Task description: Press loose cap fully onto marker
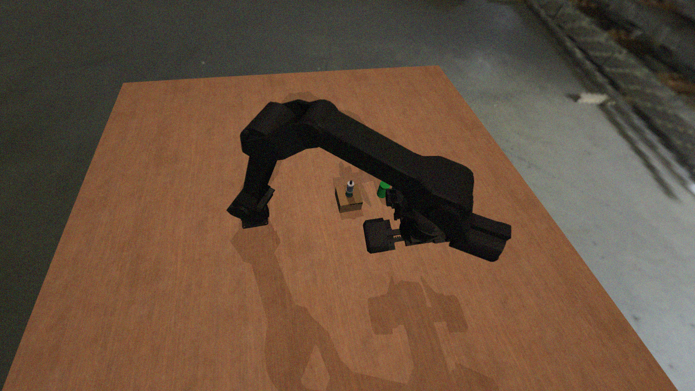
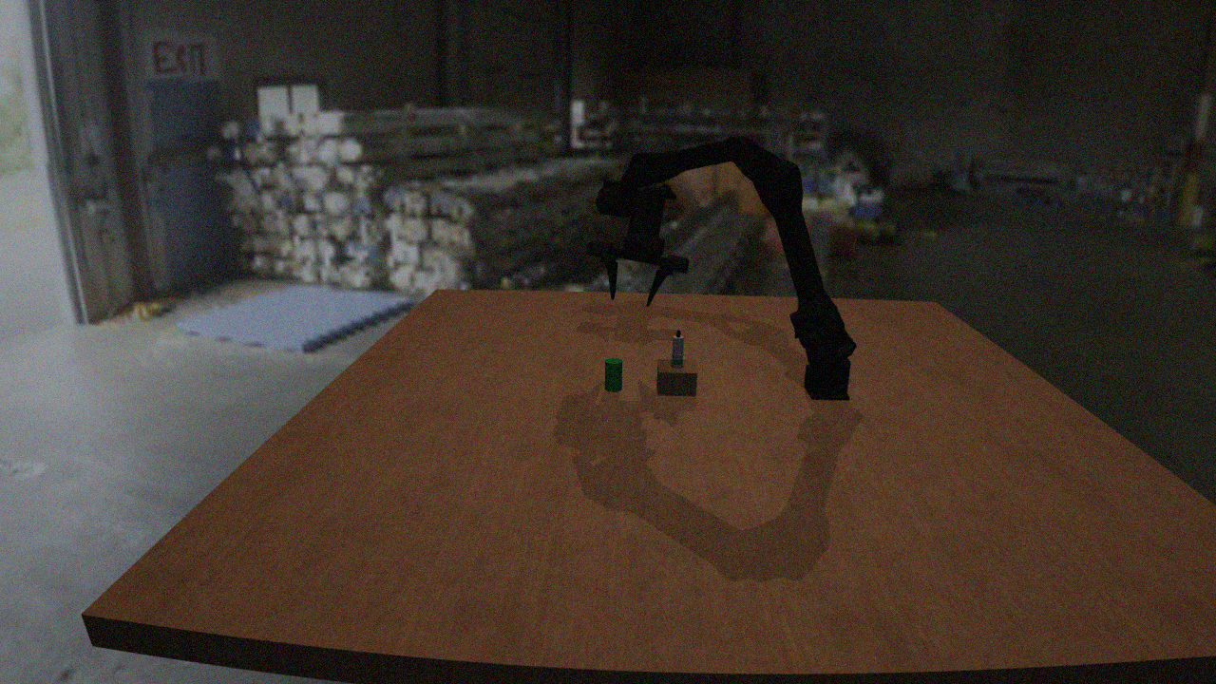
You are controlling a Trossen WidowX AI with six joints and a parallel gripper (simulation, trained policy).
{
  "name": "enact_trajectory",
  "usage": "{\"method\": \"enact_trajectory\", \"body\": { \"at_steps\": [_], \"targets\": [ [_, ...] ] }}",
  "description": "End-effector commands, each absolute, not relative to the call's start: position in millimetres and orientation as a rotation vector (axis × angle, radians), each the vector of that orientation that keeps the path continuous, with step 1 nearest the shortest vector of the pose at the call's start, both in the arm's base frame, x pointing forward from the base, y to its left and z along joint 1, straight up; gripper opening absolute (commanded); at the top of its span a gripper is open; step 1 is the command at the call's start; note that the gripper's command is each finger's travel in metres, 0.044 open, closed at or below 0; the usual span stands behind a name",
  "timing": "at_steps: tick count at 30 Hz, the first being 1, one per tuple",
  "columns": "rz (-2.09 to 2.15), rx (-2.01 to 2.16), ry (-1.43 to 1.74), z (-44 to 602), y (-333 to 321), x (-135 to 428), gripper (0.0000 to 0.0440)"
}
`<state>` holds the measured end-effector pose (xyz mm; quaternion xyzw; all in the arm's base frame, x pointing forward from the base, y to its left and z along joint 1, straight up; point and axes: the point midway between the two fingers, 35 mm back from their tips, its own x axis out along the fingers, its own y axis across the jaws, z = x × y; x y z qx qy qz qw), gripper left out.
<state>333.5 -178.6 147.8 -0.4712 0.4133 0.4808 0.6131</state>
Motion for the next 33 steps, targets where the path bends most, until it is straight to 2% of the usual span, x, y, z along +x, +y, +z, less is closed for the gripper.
{"method": "enact_trajectory", "body": {
  "at_steps": [1, 33],
  "targets": [
    [1.114, -1.096, 0.969, 148.6, -175.1, 338.2, 0.0314],
    [1.225, -1.151, 1.069, 139.4, -121.6, 362.3, 0.0314]
  ]
}}
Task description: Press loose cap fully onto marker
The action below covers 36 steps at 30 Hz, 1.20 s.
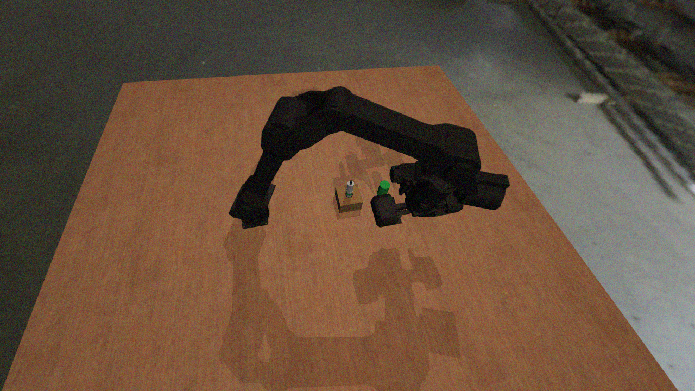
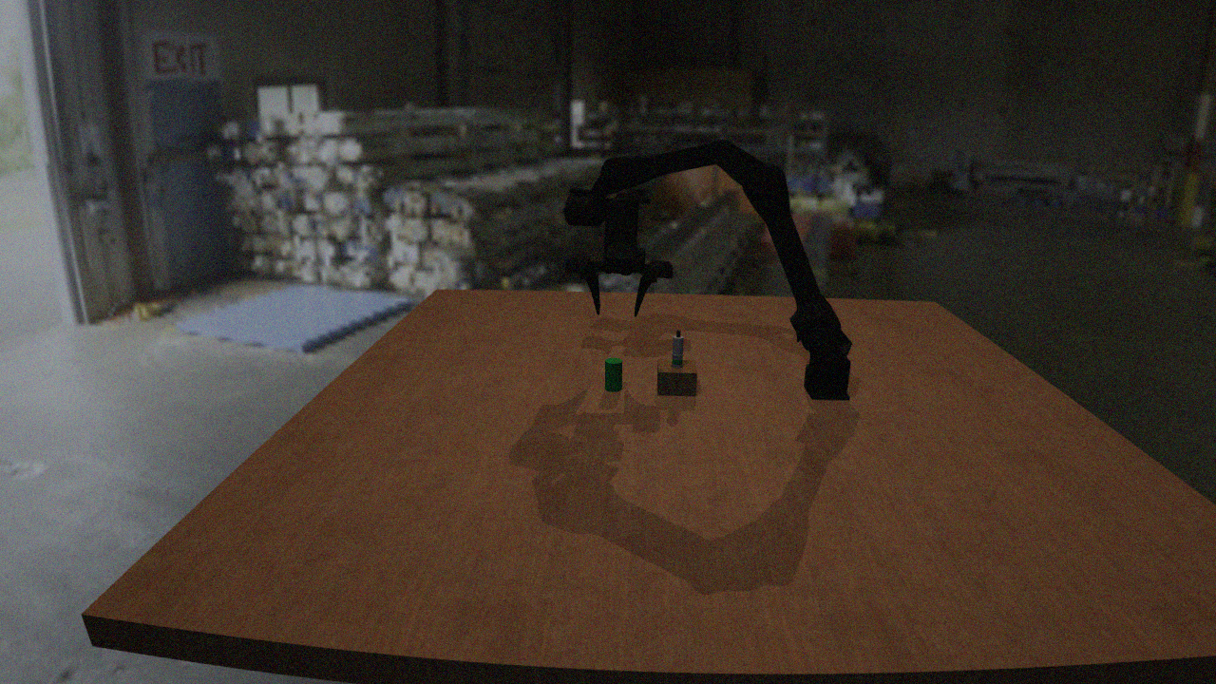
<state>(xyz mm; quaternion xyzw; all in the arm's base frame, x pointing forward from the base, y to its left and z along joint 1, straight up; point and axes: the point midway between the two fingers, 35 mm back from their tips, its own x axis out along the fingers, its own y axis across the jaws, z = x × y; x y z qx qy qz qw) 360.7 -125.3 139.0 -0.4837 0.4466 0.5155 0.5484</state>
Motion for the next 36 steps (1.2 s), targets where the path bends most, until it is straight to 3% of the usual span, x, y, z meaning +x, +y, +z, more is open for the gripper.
{"method": "enact_trajectory", "body": {
  "at_steps": [1, 36],
  "targets": [
    [1.228, -1.153, 1.072, 139.0, -119.7, 362.8, 0.0313],
    [1.428, -1.293, 1.096, 117.4, -41.6, 375.5, 0.0296]
  ]
}}
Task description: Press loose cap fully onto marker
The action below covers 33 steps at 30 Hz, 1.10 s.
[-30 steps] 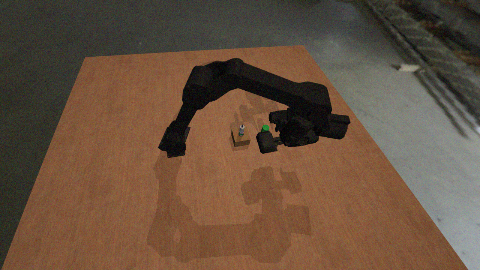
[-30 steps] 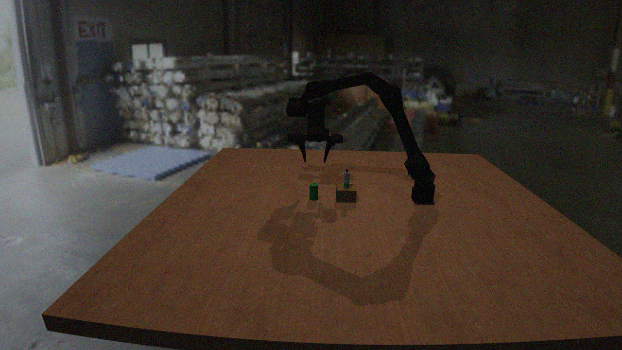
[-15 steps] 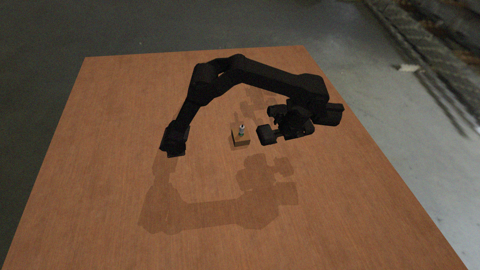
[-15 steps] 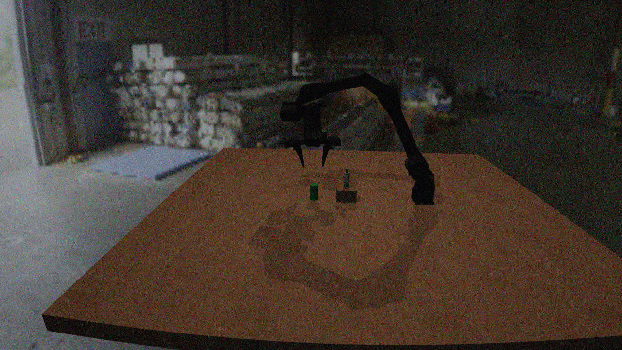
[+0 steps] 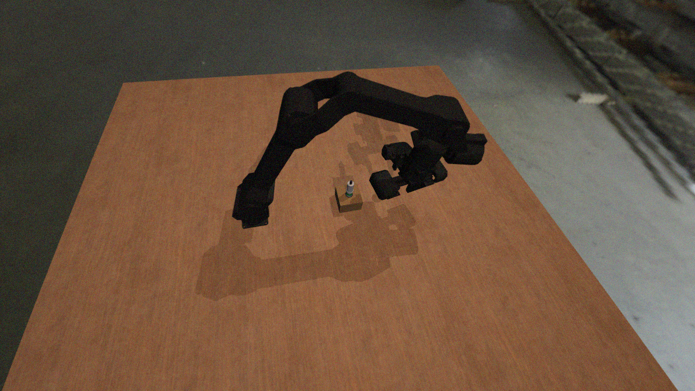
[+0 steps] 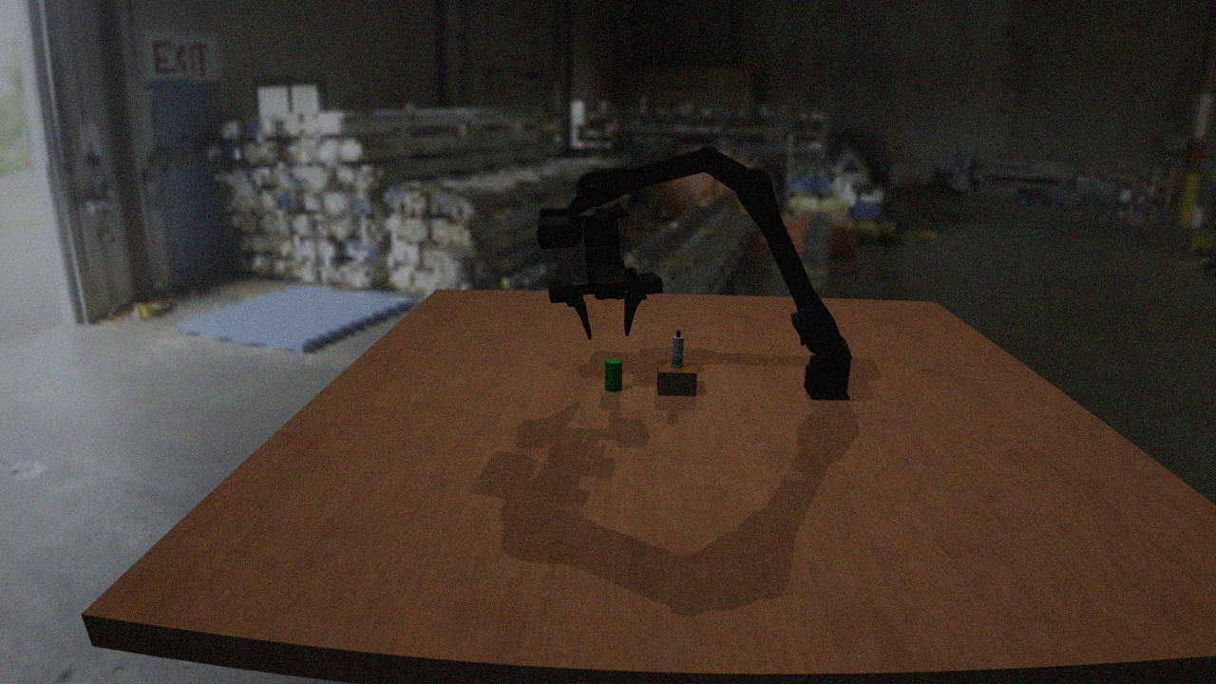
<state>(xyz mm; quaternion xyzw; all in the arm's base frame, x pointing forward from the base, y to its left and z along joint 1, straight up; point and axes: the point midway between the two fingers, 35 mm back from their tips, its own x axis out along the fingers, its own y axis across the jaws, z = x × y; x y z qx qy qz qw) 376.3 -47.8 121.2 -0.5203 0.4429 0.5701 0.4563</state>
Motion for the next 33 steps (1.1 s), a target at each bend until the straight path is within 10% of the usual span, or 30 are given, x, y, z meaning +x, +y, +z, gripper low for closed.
{"method": "enact_trajectory", "body": {
  "at_steps": [1, 27, 33],
  "targets": [
    [1.436, -1.299, 1.094, 116.4, -38.9, 375.6, 0.0295],
    [1.702, -1.429, 1.016, 67.2, 3.5, 360.2, 0.0249],
    [1.72, -1.484, 0.993, 66.1, 5.1, 358.5, 0.0165]
  ]
}}
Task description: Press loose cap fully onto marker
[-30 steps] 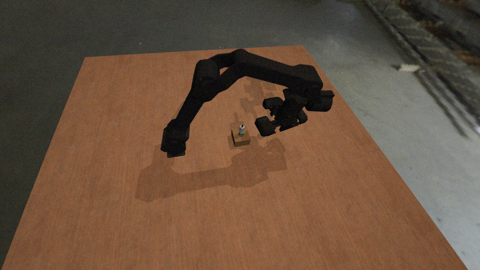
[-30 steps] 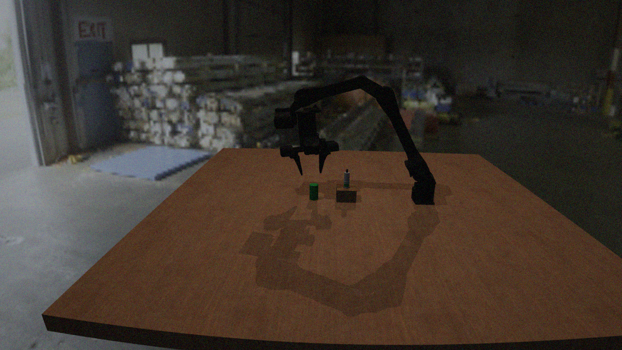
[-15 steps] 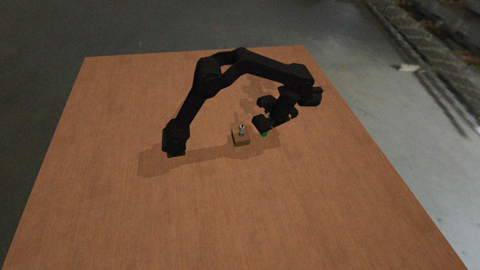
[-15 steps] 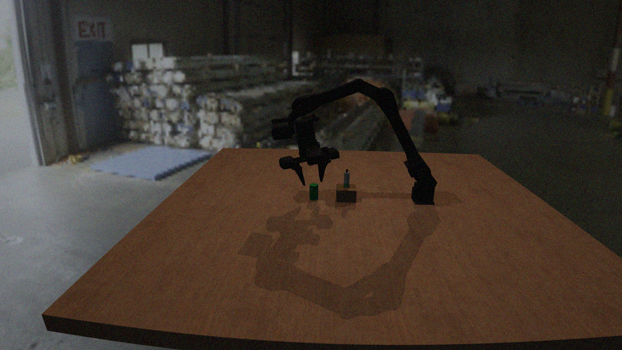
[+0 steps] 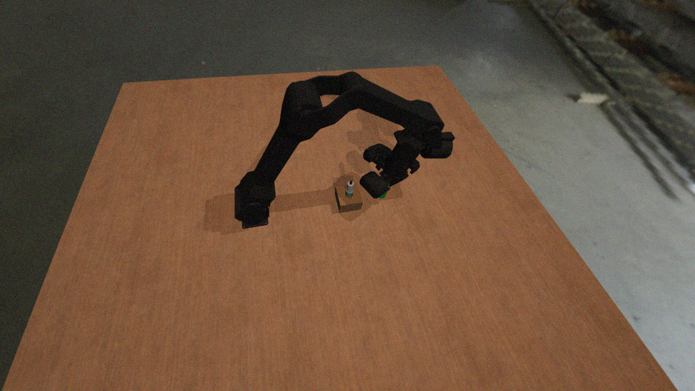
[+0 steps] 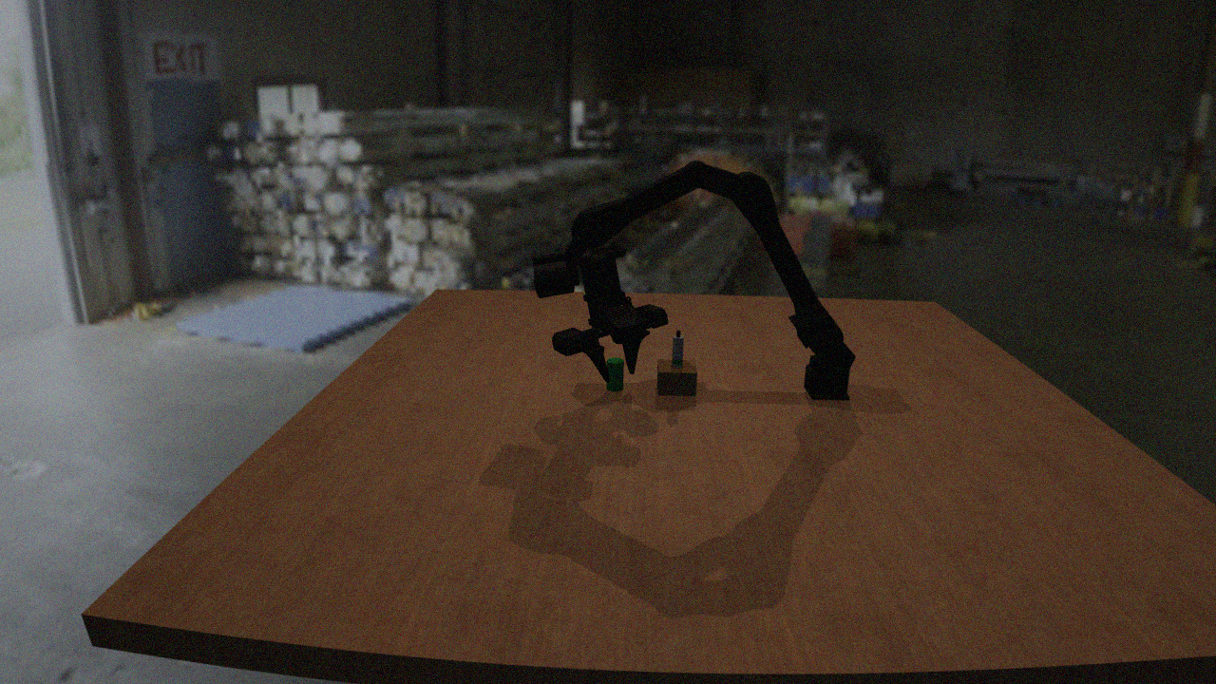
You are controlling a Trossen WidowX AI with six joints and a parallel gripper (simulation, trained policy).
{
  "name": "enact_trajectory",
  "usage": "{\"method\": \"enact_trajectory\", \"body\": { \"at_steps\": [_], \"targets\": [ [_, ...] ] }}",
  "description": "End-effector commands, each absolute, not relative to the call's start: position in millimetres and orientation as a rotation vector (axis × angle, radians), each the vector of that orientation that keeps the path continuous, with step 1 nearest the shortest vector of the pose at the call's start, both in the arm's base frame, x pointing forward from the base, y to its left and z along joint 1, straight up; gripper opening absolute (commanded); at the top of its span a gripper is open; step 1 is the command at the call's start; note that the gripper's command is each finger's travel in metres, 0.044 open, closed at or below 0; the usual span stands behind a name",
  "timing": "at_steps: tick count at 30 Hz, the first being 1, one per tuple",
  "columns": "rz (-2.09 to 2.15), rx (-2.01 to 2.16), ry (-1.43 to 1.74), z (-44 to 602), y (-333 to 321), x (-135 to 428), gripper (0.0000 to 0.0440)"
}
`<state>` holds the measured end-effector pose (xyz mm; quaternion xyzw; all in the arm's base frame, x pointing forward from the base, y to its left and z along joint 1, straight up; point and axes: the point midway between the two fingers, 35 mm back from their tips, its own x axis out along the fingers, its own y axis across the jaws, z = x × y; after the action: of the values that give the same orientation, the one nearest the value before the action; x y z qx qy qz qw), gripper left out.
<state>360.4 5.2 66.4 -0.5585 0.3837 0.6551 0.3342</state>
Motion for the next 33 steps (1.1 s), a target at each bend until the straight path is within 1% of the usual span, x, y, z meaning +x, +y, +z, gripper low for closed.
{"method": "enact_trajectory", "body": {
  "at_steps": [1, 4, 10, 20, 33],
  "targets": [
    [1.718, -1.493, 0.987, 69.0, 5.1, 358.3, 0.0141],
    [1.723, -1.515, 0.97, 76.4, 5.8, 355.6, 0.0065],
    [1.714, -1.566, 0.942, 97.1, 5.6, 352.8, 0.0049],
    [1.706, -1.625, 0.884, 132.3, 5.6, 344.5, 0.0042],
    [1.766, -1.626, 0.85, 167.5, 3.5, 308.8, 0.0029]
  ]
}}
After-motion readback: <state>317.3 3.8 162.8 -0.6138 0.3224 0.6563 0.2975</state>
